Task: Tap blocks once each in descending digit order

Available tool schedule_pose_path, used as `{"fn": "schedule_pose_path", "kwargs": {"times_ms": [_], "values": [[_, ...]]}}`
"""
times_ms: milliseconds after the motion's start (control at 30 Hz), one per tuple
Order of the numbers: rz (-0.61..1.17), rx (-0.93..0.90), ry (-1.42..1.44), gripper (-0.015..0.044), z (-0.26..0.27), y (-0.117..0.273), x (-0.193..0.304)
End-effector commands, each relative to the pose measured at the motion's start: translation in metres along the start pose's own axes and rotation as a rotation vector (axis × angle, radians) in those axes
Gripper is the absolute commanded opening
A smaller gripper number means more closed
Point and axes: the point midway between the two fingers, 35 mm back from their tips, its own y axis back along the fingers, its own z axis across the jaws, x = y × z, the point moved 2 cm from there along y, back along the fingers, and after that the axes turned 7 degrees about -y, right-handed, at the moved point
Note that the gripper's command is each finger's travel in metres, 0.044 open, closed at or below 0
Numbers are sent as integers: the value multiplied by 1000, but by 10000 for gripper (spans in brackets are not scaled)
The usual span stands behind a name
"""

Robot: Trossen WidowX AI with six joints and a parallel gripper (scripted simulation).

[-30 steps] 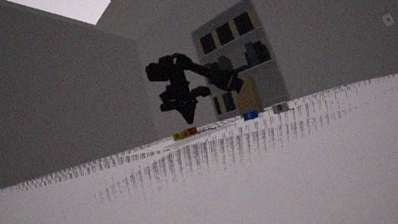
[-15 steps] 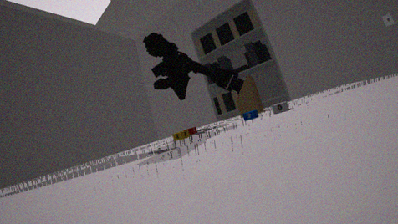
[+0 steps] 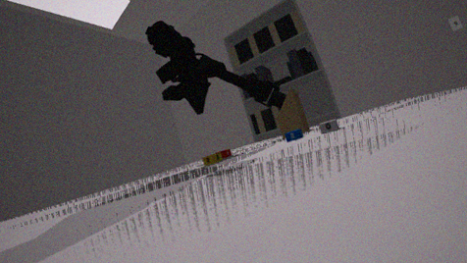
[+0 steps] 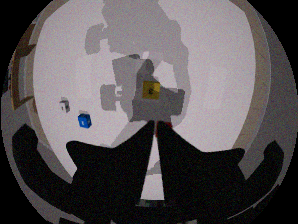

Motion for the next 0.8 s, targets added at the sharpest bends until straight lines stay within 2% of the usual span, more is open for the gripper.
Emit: {"fn": "schedule_pose_path", "kwargs": {"times_ms": [0,167,767], "values": [[-7,3,-12,20,1,-9,-8],[-8,7,-13,20,-1,-77,-7],[-8,8,-13,20,-1,-97,-7]]}}
